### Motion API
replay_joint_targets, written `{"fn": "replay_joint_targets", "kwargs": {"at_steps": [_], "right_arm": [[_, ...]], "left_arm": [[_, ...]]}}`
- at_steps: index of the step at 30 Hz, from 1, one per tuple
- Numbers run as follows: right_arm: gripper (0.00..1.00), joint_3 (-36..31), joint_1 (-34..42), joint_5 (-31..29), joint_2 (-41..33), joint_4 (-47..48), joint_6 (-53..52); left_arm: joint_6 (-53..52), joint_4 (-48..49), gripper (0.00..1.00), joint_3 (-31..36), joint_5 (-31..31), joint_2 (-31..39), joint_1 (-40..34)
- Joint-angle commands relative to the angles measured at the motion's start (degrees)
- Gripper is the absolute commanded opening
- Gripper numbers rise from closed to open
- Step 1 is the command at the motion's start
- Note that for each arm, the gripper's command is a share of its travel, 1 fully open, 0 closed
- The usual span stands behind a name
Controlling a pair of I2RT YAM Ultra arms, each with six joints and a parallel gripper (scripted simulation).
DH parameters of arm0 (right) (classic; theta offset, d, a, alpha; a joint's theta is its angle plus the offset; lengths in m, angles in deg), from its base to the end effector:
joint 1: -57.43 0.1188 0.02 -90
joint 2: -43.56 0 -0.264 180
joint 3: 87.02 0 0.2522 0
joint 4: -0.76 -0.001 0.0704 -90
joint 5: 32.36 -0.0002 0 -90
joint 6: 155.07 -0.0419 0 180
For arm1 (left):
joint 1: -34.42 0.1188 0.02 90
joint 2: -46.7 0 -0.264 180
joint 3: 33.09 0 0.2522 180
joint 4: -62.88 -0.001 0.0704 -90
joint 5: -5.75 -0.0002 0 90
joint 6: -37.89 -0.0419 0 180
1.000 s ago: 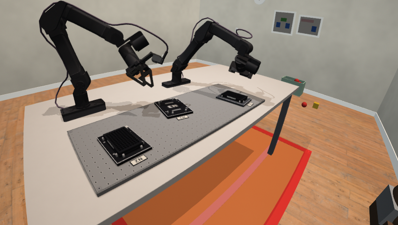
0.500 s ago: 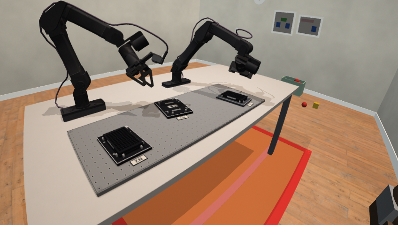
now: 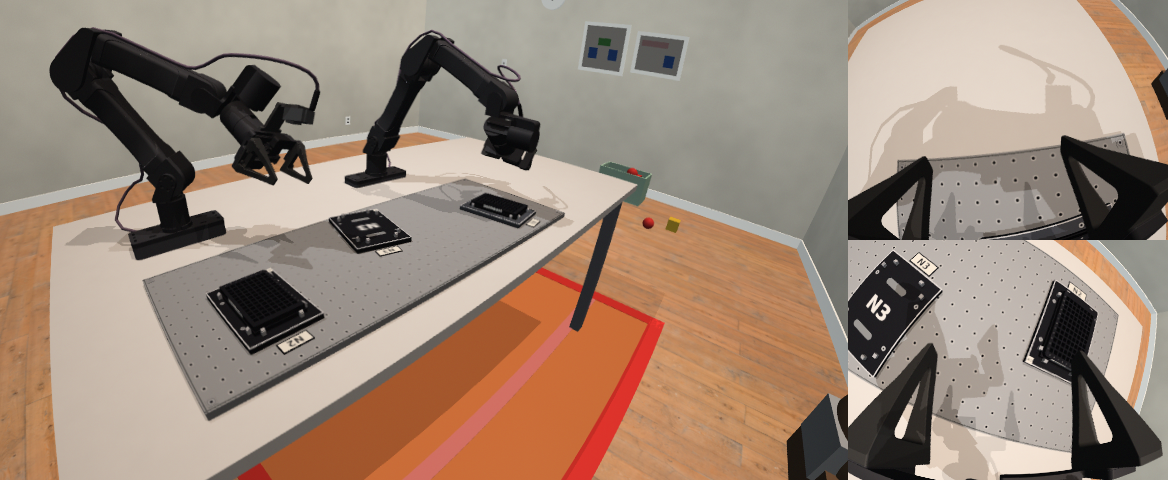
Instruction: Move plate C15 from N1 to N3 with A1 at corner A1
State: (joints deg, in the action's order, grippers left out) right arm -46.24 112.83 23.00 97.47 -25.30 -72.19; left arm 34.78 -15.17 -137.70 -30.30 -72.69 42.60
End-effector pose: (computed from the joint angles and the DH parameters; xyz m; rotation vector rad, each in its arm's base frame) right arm 0.1274 0.1445 0.2084 -0.5736 2.0386 -0.0421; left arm 0.3796 0.0898 0.1896 -1.7503 1.6428 0.9823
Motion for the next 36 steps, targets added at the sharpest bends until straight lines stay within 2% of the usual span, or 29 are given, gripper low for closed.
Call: {"fn": "replay_joint_targets", "kwargs": {"at_steps": [1, 2, 7, 13, 16, 18, 20, 27, 33, 35, 36], "right_arm": [[1.00, -2.23, -1.70, -0.47, -3.35, 6.80, 1.54], [1.00, -4.70, -4.20, 1.49, -6.56, 9.98, 3.24], [1.00, -11.07, -12.93, 5.13, -13.88, 17.58, 4.29], [1.00, -15.78, -22.22, 10.11, -18.09, 24.27, 3.93], [1.00, -17.28, -25.84, 12.20, -18.78, 27.19, 3.57], [1.00, -17.28, -25.84, 12.20, -18.78, 27.19, 3.57], [1.00, -18.19, -28.27, 14.03, -18.76, 29.74, 2.77], [1.00, -20.32, -34.77, 17.26, -16.78, 35.50, 1.35], [1.00, -21.11, -37.00, 18.35, -15.92, 37.62, 0.88], [1.00, -21.11, -37.00, 18.35, -15.92, 37.62, 0.88], [1.00, -21.23, -37.20, 18.42, -15.88, 37.74, 0.89]], "left_arm": [[-6.24, 8.60, 1.00, 1.51, 1.82, 3.71, -1.25], [-10.05, 13.53, 1.00, 5.50, 1.27, 5.97, -1.60], [-20.72, 26.56, 1.00, 13.74, 0.08, 14.22, -4.06], [-33.07, 41.47, 1.00, 25.80, -3.15, 23.28, -6.00], [-39.13, 48.74, 1.00, 32.48, -5.52, 27.34, -6.44], [-39.13, 48.74, 1.00, 32.48, -5.52, 27.34, -6.44], [-44.75, 55.59, 1.00, 39.75, -8.38, 30.51, -6.69], [-58.81, 70.91, 1.00, 55.76, -17.26, 40.21, -7.98], [-68.25, 80.50, 1.00, 64.21, -26.74, 46.25, -6.91], [-68.25, 80.50, 1.00, 64.21, -26.74, 46.25, -6.91], [-70.40, 83.13, 1.00, 65.98, -30.07, 47.08, -6.15]]}}
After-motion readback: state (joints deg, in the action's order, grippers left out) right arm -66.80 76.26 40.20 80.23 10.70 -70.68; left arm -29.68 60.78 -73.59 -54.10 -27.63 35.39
